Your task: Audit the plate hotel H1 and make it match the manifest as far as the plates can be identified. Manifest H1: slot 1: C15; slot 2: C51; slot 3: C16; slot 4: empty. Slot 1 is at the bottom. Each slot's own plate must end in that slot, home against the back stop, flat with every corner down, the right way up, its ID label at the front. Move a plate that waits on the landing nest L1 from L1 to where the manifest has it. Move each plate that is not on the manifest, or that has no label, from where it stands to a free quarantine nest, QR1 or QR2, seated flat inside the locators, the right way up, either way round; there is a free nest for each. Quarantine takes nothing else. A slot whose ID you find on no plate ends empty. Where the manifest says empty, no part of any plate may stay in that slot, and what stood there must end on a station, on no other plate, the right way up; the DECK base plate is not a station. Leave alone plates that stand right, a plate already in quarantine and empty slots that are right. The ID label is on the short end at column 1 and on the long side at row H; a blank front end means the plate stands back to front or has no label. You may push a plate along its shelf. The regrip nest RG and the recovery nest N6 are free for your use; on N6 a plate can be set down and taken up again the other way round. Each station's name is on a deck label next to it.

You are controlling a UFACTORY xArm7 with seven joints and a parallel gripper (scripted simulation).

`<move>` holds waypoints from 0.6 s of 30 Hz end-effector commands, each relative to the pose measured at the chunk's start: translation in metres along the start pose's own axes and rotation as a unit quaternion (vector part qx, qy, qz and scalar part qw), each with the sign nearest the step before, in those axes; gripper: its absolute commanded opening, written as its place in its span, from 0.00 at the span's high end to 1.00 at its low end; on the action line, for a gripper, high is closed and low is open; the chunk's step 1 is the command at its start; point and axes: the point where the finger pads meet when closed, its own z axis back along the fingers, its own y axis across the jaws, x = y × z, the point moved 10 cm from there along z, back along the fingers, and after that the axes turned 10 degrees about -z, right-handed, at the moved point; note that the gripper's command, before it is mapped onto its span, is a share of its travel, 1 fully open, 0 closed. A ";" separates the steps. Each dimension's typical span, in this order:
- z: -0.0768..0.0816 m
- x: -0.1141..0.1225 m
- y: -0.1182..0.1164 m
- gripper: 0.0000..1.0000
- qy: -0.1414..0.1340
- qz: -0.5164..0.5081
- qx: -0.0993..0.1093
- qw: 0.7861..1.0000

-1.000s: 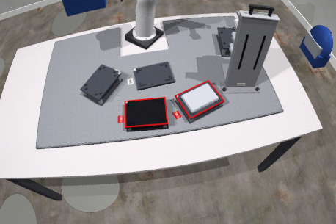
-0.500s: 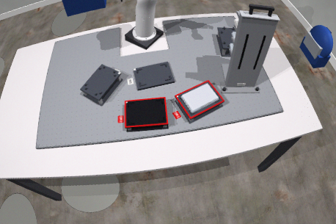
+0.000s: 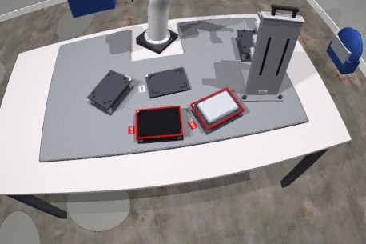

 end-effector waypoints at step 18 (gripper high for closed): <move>0.018 0.000 0.000 0.00 -0.001 0.000 -0.002 1.000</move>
